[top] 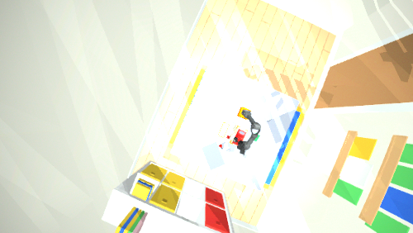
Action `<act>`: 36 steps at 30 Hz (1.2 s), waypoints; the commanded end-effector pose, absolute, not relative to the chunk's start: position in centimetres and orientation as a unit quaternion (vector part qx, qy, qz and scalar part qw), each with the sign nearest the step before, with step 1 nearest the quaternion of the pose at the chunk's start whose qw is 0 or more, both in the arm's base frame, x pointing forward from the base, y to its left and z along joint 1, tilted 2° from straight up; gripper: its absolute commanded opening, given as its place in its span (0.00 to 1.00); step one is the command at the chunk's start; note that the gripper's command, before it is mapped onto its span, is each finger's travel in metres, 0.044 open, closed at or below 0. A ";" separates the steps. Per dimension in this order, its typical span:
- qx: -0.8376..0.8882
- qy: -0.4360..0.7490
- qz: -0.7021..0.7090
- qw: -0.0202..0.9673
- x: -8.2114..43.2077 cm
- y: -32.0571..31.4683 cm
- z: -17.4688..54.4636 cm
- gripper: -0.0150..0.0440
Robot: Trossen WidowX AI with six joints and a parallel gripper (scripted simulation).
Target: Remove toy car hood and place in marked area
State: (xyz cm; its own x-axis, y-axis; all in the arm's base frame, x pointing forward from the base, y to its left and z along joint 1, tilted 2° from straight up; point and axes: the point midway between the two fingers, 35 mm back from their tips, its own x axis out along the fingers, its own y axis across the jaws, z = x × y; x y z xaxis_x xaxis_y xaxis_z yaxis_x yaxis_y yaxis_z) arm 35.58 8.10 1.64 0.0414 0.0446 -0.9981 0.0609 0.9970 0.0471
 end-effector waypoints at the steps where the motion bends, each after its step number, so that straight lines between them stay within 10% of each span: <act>1: 0.038 0.692 -0.006 0.721 35.6 8.1 2.0 0.25; 36: 0.038 0.692 -0.006 0.721 35.5 8.0 4.4 0.25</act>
State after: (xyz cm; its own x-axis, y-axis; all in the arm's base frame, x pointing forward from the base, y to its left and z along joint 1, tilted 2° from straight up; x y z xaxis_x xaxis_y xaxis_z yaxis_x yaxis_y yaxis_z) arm 35.42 7.98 3.96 0.0382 0.0438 -0.9983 0.0634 0.9969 0.0462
